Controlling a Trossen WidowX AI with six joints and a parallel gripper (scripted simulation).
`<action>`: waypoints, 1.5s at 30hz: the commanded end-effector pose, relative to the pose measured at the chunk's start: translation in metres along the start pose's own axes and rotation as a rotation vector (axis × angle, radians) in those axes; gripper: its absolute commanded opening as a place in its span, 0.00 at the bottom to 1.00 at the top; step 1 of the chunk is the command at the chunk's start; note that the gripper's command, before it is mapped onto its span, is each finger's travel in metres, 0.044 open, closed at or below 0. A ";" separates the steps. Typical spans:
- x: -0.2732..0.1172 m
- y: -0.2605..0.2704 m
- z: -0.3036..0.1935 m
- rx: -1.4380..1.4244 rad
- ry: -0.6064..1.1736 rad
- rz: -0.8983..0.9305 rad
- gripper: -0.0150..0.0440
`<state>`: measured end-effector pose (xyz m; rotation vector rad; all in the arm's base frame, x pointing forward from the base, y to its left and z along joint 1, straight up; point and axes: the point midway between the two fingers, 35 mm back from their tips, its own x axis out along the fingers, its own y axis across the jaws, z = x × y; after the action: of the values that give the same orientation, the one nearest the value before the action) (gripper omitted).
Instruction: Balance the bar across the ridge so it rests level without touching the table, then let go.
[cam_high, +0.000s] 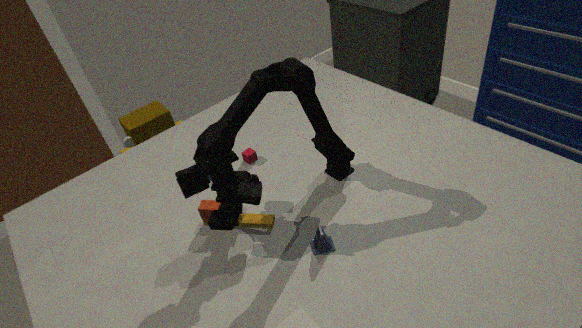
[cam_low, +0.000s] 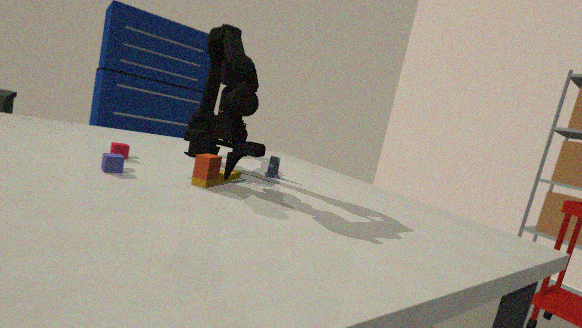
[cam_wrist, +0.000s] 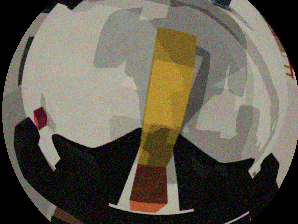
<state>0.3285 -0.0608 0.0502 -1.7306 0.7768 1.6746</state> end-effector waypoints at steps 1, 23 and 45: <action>0.000 0.000 0.000 0.000 0.001 0.000 0.39; -0.054 -0.004 -0.005 -0.002 0.002 0.001 0.25; -0.110 0.000 -0.001 -0.005 0.002 0.003 0.25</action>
<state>0.3259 -0.0604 0.1501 -1.7175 0.7810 1.6904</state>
